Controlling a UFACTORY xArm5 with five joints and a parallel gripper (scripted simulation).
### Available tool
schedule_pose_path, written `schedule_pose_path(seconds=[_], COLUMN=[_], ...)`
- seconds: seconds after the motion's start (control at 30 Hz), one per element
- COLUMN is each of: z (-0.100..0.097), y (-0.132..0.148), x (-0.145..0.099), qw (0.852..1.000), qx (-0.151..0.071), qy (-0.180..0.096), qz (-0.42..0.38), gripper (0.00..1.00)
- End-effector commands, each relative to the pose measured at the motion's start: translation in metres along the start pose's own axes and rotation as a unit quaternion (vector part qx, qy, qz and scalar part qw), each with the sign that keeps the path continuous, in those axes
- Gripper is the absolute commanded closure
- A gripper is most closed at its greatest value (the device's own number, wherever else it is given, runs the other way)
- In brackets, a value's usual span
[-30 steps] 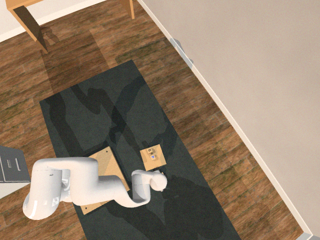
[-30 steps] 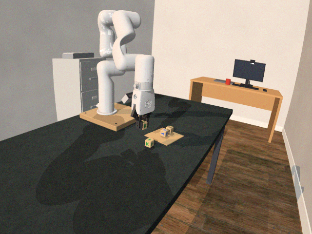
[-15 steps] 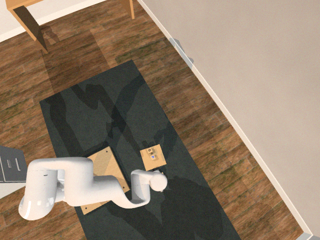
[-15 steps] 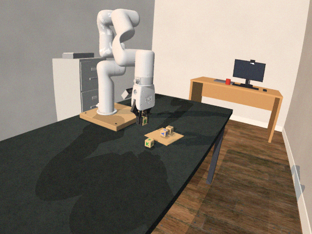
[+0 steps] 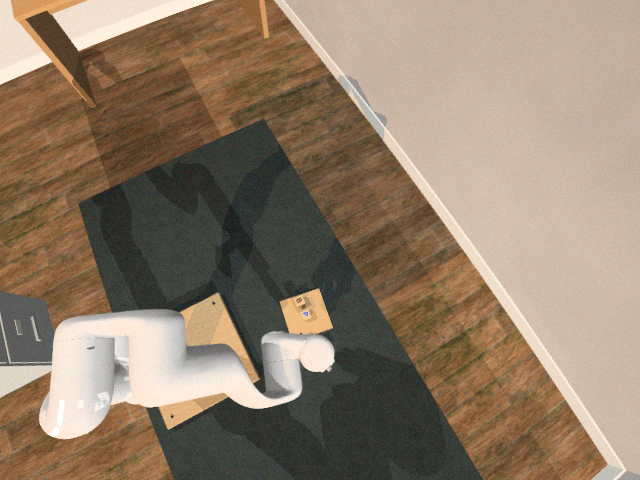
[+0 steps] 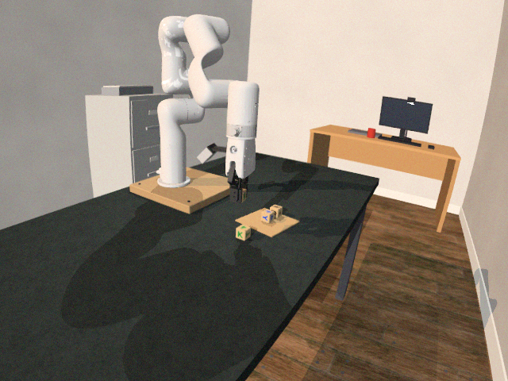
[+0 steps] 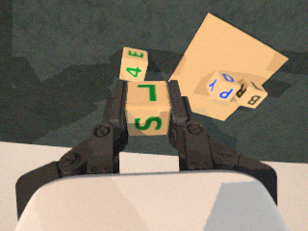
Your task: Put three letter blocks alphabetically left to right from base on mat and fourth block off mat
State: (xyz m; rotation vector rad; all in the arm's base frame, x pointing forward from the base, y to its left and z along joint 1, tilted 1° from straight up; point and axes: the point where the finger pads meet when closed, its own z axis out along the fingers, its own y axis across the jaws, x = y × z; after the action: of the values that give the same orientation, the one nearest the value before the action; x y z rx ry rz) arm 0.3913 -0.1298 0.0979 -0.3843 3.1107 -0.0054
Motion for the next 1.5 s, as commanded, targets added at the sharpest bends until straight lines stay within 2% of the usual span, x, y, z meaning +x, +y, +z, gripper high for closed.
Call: schedule_pose_path(seconds=[0.0,0.2,0.27,0.3,0.5,0.77,0.83,0.87,0.97,1.3,1.33,1.47], z=[-0.002,-0.002,-0.002,-0.002,-0.003,-0.003,-0.003,-0.004,-0.004,-0.005,-0.005,-0.005], y=[0.006,0.014,0.014,0.019,0.027,0.039,0.039,0.043,0.047,0.063,0.064,0.064], x=[-0.006,-0.013,-0.013,-0.016,-0.022,-0.03,-0.03,-0.033,-0.035,-0.044,-0.045,-0.045], qw=[0.998,0.987,0.987,0.979,0.96,0.919,0.919,0.901,0.885,0.806,0.802,0.798], qx=[0.001,0.001,0.001,0.001,0.001,0.0,0.0,0.0,0.0,0.0,0.0,0.0], qy=[-0.001,-0.001,-0.001,-0.001,-0.001,-0.001,-0.001,-0.001,-0.001,-0.001,-0.001,-0.001], qz=[-0.069,-0.159,-0.159,-0.202,-0.281,-0.394,-0.394,-0.434,-0.465,-0.592,-0.598,-0.603], gripper=[0.73,0.73,0.73,0.73,0.73,0.73,0.73,0.73,0.73,0.73,0.73,0.73])
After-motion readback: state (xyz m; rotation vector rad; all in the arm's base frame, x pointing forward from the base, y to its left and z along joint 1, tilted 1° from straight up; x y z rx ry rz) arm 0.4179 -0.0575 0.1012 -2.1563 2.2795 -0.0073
